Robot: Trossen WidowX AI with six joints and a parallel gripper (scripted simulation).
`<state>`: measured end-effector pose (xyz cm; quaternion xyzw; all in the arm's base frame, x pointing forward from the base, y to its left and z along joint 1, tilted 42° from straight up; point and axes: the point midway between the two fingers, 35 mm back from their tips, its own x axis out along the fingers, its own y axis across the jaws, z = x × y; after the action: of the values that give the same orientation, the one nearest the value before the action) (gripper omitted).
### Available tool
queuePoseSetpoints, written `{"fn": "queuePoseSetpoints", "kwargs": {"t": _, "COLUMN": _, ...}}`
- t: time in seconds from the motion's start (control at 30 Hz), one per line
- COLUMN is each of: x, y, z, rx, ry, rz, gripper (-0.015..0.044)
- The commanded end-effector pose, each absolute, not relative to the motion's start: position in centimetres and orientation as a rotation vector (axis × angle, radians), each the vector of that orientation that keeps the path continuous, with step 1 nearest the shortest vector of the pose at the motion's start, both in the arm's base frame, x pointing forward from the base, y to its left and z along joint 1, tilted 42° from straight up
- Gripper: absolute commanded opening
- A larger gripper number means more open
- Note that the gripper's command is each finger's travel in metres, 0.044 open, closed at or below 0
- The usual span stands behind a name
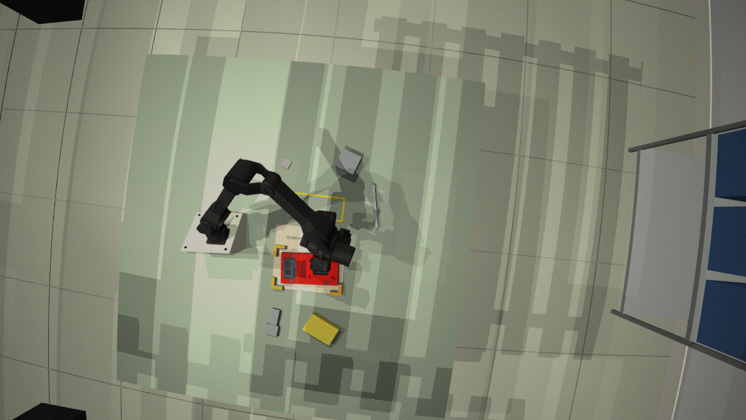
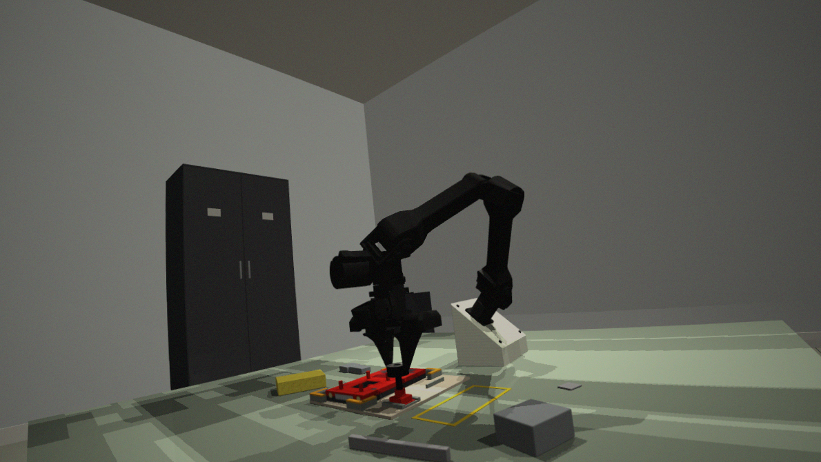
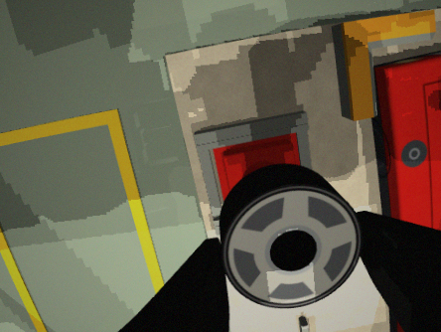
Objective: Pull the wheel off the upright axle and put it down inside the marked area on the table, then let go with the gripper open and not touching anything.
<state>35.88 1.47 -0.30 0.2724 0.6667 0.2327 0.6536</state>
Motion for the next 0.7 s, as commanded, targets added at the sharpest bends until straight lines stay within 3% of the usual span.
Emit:
{"fn": "queuePoseSetpoints", "kwargs": {"t": 0.0, "x": 35.90, "y": 1.22, "z": -0.16, "rx": 0.614, "ry": 1.511, "rz": 0.525, "gripper": 0.0000}}
{"fn": "queuePoseSetpoints", "kwargs": {"t": 0.67, "x": 35.87, "y": 0.79, "z": 0.33, "rx": 0.615, "ry": 1.509, "rz": 0.525, "gripper": 0.0000}}
